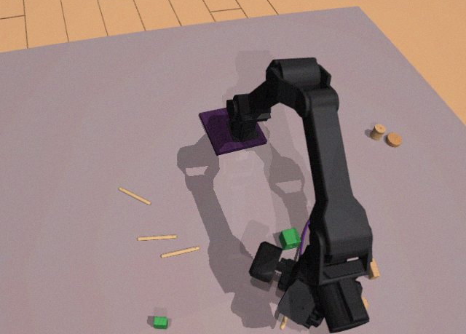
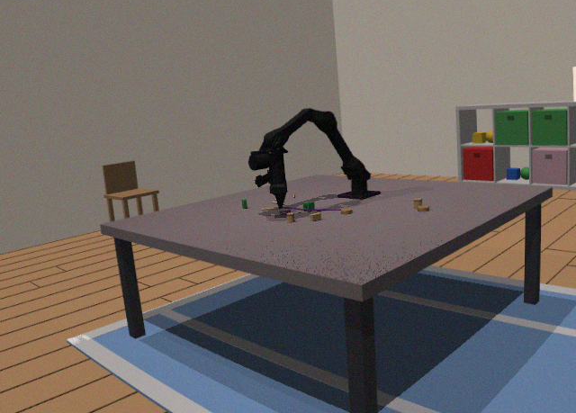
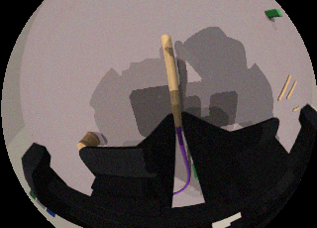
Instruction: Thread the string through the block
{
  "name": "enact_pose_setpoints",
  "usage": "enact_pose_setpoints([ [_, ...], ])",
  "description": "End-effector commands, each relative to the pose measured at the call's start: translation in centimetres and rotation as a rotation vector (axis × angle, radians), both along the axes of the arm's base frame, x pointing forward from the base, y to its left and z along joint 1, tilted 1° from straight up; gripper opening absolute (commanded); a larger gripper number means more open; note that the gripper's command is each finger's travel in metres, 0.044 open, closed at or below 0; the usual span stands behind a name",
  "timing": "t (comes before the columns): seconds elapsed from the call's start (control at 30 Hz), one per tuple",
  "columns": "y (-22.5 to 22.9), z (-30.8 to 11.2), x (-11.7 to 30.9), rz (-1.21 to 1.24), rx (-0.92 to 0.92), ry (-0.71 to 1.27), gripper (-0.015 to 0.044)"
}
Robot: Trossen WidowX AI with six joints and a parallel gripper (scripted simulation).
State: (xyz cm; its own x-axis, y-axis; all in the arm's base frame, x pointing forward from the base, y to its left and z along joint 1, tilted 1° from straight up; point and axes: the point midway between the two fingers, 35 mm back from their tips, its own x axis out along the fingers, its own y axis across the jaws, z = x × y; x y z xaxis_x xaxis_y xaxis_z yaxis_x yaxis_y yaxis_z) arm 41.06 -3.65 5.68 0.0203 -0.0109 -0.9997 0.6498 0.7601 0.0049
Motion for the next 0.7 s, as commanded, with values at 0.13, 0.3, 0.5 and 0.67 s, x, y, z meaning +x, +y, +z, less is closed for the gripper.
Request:
enact_pose_setpoints([
  [0.13, 0.0, 1.2, 0.0, -0.001, 0.000, -0.002, 0.0000],
  [0.3, 0.0, 1.9, 0.0, -0.001, 0.000, -0.002, 0.0000],
  [0.5, 0.1, 2.6, -0.1, -0.001, 0.000, -0.002, 0.0000],
  [0.67, 0.1, 3.3, -0.1, -0.001, 0.000, -0.002, 0.0000],
])
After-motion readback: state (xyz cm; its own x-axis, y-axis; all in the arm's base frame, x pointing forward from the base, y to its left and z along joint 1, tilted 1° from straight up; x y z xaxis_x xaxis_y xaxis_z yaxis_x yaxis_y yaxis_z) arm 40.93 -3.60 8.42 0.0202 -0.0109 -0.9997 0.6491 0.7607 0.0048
